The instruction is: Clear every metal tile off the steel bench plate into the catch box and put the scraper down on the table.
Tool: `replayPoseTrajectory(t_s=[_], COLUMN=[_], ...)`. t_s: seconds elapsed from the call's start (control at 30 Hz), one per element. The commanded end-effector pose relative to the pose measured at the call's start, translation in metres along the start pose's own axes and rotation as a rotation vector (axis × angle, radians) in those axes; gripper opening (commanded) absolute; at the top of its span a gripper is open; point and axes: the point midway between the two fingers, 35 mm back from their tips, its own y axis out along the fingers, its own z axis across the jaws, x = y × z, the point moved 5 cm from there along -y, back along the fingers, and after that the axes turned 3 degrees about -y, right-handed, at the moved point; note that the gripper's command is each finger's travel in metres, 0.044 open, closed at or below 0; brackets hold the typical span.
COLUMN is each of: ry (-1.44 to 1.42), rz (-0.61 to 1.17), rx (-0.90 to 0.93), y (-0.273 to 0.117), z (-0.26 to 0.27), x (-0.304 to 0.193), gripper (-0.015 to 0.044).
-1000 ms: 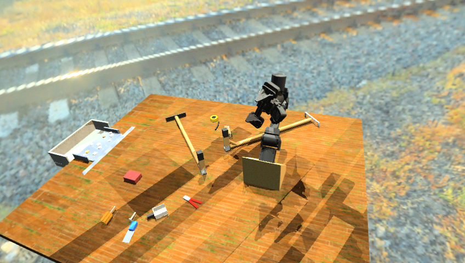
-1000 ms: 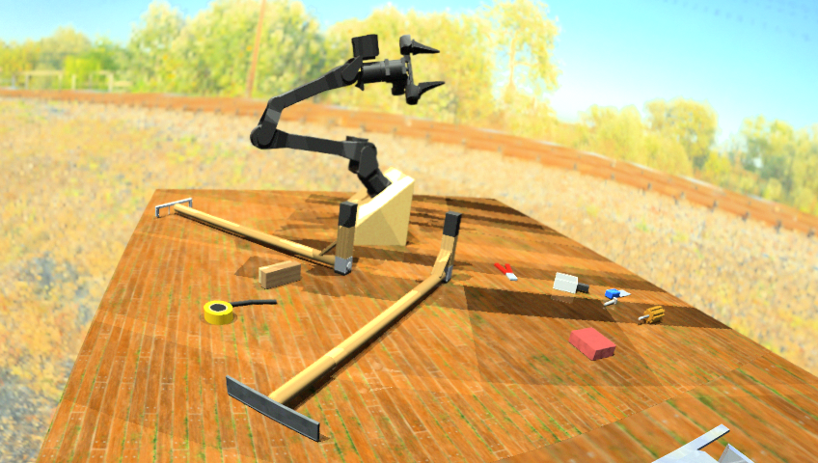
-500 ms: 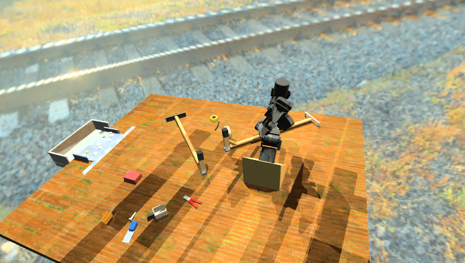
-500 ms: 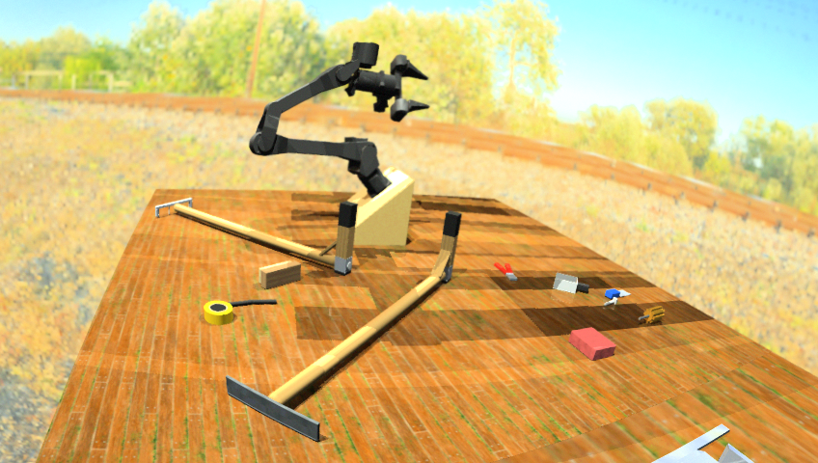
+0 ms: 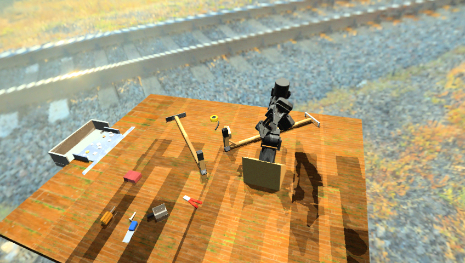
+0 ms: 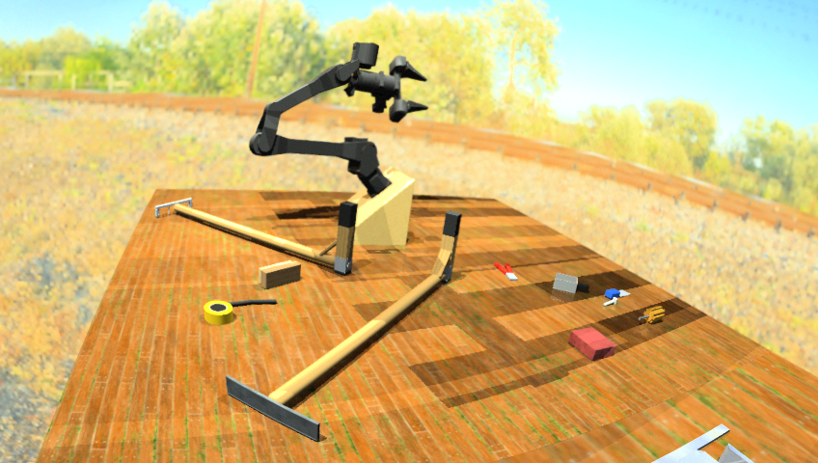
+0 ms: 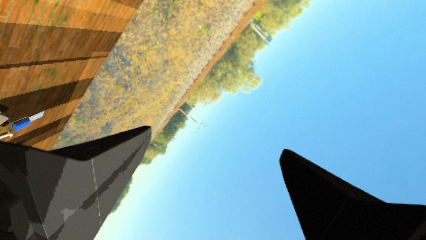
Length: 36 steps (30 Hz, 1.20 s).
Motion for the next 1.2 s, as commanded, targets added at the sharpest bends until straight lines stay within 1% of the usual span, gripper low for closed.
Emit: replayPoseTrajectory(t_s=[0.0, 0.67, 0.77, 1.17], ry=[0.002, 0.002, 0.047, 0.414], rz=[0.006, 0.006, 0.017, 0.127], rx=[0.001, 0.001, 0.023, 0.185], y=[0.0, 0.0, 0.001, 0.004], z=[0.0, 0.0, 0.002, 0.017], x=[-0.001, -0.001, -0.005, -0.037], gripper=[0.044, 0.044, 0.0361, 0.0046])
